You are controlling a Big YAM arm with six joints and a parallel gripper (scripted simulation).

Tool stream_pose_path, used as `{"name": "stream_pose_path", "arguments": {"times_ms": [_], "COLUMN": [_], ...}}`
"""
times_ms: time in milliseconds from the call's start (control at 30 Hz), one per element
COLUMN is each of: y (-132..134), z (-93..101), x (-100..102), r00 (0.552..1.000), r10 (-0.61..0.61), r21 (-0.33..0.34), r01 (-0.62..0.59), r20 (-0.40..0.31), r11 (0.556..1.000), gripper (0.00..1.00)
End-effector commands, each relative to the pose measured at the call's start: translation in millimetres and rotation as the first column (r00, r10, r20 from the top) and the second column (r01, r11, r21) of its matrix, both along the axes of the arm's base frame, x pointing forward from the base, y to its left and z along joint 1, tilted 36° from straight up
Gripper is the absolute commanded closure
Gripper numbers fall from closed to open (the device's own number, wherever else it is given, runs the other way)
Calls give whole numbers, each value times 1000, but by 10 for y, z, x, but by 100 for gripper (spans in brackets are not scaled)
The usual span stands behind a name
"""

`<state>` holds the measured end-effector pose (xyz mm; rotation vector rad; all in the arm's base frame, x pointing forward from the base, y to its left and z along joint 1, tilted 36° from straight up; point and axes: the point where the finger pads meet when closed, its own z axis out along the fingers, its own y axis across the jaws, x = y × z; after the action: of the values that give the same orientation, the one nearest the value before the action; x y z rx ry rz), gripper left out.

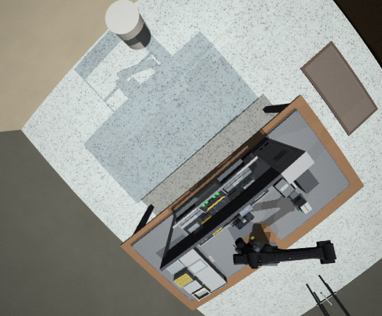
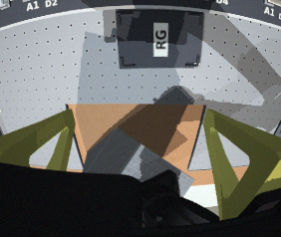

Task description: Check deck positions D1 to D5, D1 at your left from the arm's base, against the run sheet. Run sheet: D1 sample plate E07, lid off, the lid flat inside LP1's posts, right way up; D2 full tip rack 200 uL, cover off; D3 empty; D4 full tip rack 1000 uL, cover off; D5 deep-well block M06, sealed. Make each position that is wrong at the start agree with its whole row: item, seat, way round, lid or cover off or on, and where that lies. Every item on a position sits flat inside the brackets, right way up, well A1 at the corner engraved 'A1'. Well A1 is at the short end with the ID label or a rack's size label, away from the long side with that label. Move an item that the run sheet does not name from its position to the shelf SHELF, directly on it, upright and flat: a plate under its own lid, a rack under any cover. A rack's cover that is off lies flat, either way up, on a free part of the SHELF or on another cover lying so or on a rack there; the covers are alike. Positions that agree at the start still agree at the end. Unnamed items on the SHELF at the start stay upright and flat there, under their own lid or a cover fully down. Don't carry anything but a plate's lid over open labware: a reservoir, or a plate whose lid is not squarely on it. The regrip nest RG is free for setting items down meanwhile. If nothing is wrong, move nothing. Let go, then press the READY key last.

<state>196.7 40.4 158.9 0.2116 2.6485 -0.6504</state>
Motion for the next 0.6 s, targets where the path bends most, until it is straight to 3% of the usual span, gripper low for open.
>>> {"name": "stream_pose_path", "arguments": {"times_ms": [0, 433, 567], "y": [-151, -615, -766], "z": [102, 317, 531], "x": [-38, -165, -147], "r00": [1000, 1000, 999], "r10": [11, 11, 11], "r21": [-2, 7, 19], "r01": [-11, -12, -12], "r20": [3, 11, 52], "r11": [1000, 1000, 1000], "gripper": [0, 0, 0]}}
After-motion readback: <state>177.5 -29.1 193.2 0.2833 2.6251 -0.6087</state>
